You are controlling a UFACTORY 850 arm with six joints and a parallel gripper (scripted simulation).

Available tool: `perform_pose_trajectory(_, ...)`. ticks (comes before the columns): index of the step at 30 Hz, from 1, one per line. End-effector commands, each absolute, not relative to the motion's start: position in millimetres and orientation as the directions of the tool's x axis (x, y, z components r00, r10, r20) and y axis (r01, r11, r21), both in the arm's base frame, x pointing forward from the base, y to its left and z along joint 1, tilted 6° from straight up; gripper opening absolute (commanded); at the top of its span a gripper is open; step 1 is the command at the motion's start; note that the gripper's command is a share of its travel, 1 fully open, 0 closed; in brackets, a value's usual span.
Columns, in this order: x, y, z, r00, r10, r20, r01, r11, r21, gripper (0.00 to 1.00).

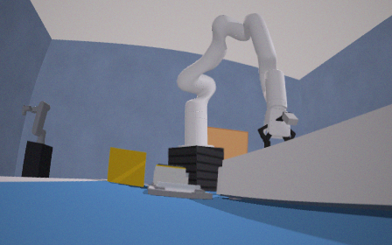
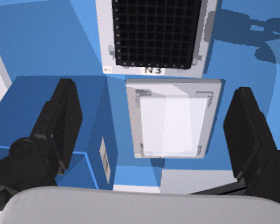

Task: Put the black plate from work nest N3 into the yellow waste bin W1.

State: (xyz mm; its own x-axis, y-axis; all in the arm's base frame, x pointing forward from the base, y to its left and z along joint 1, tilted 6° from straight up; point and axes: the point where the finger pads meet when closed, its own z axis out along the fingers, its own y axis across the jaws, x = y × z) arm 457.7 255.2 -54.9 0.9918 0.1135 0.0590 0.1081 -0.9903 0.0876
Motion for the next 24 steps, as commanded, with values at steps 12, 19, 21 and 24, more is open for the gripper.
perform_pose_trajectory(12,460,254,-76,0.992,0.114,0.061,0.108,-0.990,0.087,1.00)
perform_pose_trajectory(19,461,253,-87,0.992,0.114,0.061,0.108,-0.990,0.087,1.00)
perform_pose_trajectory(21,461,253,-90,0.992,0.114,0.061,0.108,-0.990,0.087,1.00)
perform_pose_trajectory(24,461,252,-95,0.992,0.114,0.061,0.108,-0.990,0.087,1.00)
